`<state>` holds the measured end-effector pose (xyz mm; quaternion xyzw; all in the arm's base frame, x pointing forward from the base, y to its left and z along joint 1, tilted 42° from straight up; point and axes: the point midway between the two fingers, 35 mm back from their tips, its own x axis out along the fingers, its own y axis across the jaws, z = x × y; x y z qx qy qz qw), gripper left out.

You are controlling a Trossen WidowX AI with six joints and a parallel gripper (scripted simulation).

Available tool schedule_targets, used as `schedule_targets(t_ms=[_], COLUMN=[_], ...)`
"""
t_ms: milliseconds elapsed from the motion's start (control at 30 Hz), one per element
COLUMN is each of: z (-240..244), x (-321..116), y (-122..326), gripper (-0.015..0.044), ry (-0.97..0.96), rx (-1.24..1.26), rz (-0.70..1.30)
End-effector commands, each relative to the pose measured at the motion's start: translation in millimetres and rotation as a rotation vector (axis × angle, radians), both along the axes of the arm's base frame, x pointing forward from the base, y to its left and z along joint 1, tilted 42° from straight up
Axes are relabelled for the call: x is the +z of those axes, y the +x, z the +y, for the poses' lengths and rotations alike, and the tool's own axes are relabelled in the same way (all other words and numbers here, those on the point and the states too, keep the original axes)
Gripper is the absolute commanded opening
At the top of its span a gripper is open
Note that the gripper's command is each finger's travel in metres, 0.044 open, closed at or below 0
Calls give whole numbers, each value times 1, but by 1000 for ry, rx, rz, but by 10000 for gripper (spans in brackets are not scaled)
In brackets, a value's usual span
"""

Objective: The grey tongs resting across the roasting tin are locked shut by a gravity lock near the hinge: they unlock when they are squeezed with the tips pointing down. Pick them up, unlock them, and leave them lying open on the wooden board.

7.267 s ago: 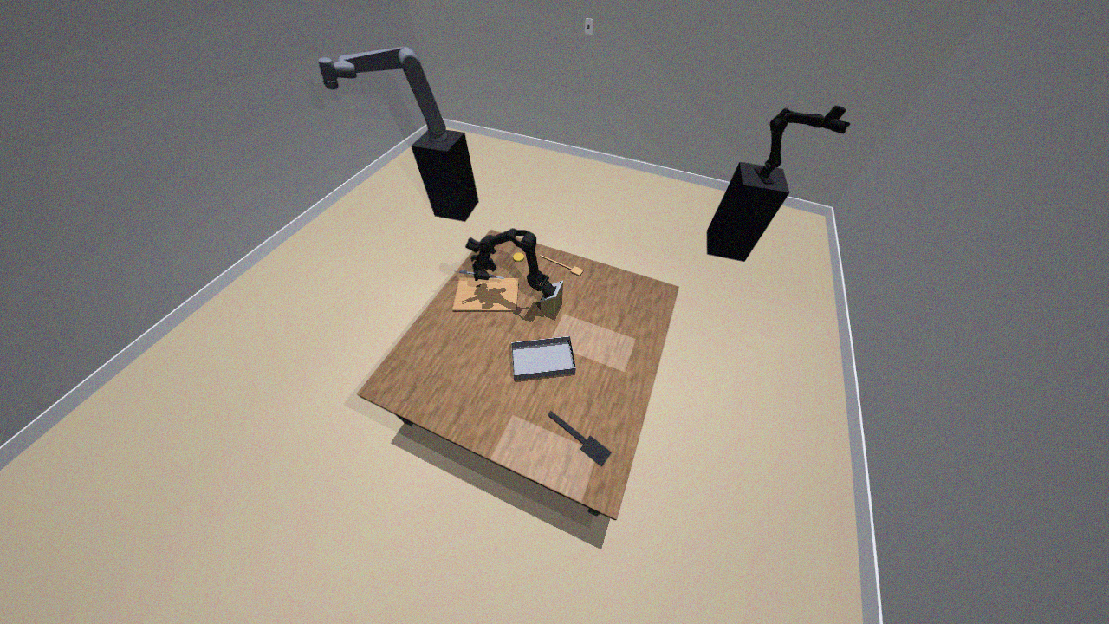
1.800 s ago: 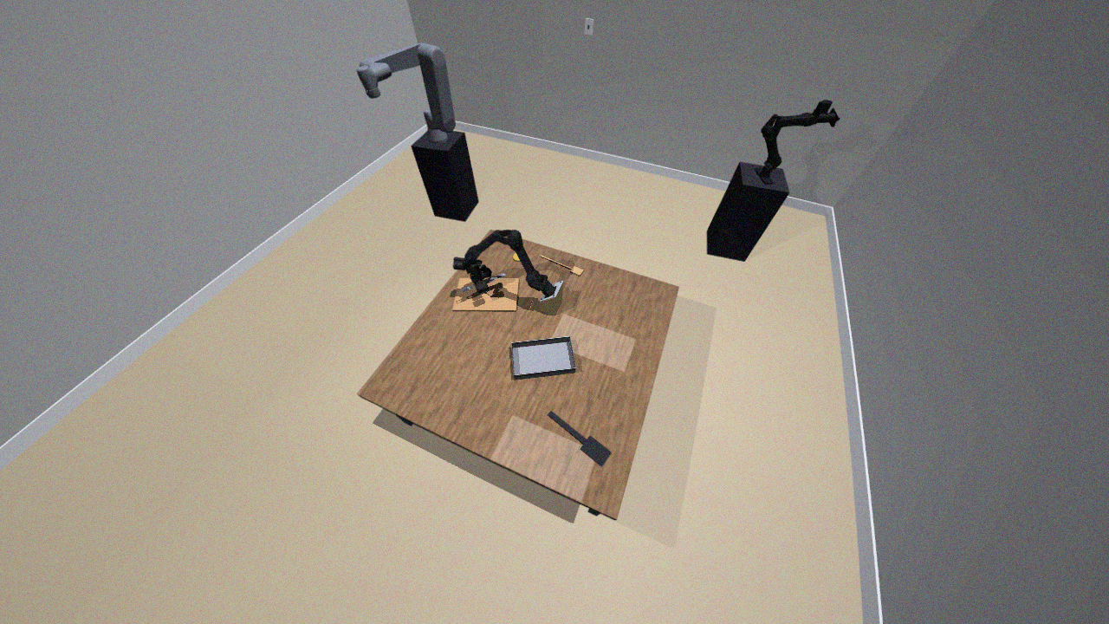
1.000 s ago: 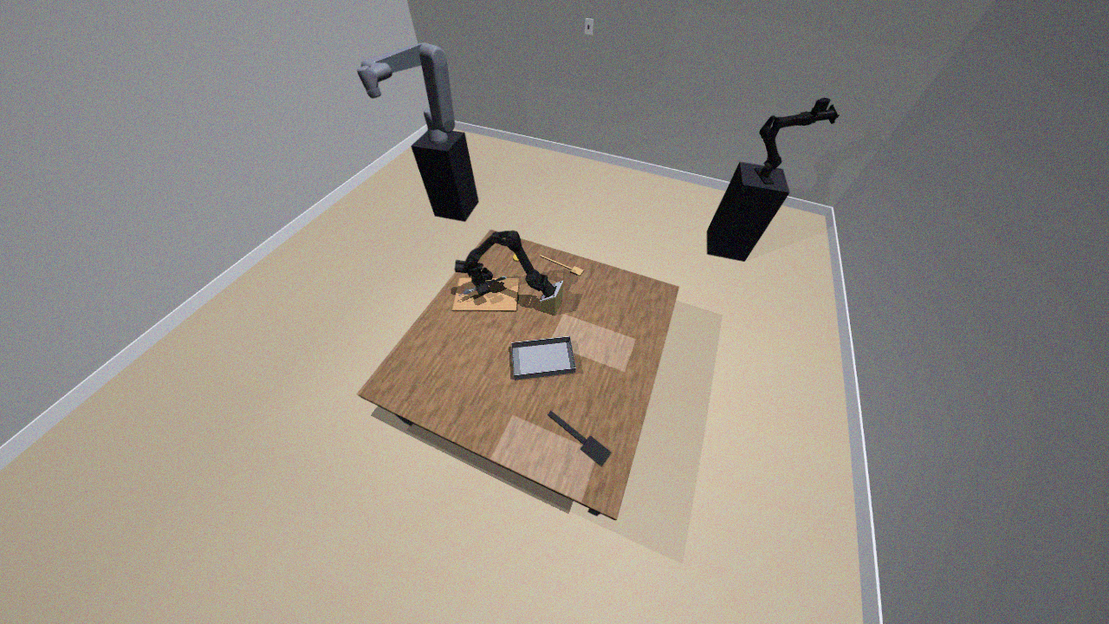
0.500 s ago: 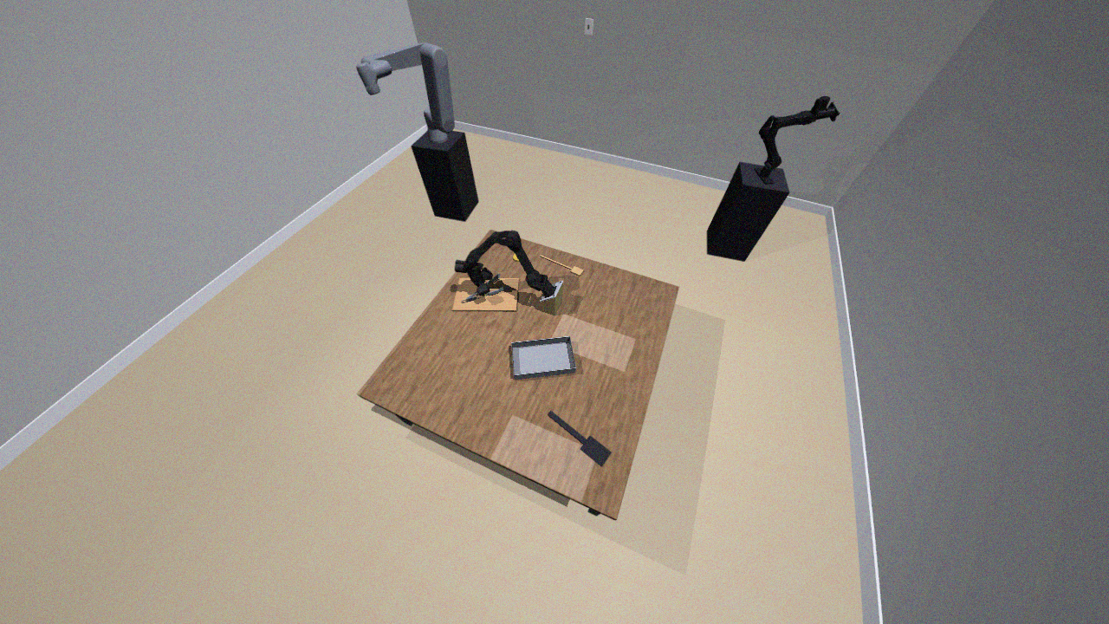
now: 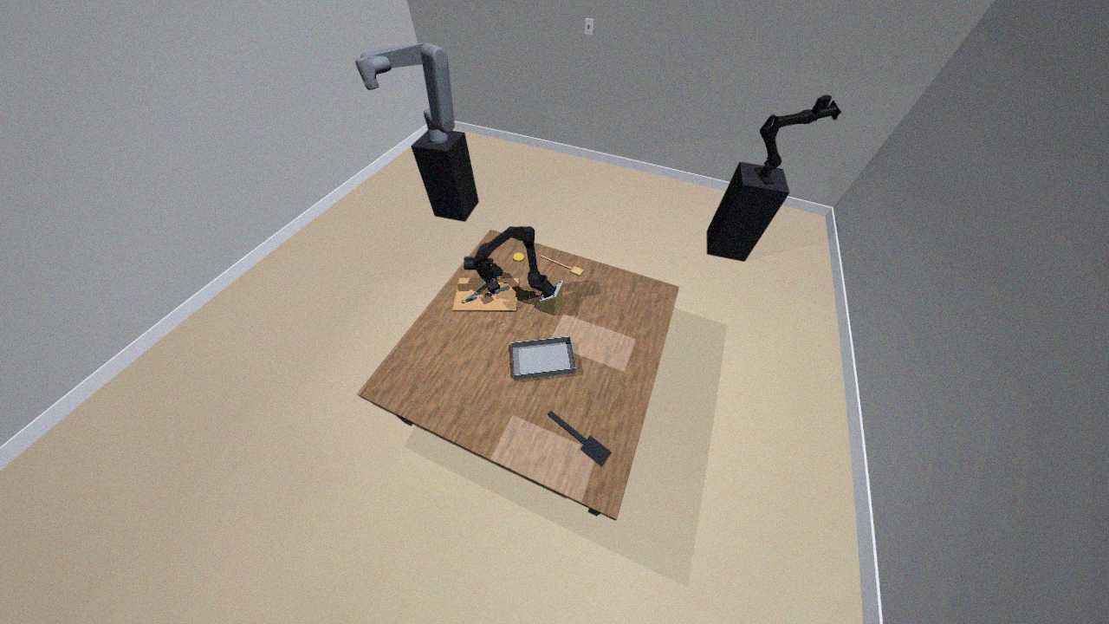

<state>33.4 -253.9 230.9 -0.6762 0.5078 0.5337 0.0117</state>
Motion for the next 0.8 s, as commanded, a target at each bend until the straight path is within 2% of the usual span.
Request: schedule_targets(t_ms=[0,133,300,633,767], z=[44,77,80,107,108], x=[-15,-32,-34,5,6], y=[-5,-11,-12,-6,-6], gripper=[440,440,440,440,440], ry=[2,-1,-2,-2,-2], rx=[-7,-4,-4,5,5], rz=[-1,-7,-7,-9,-9])
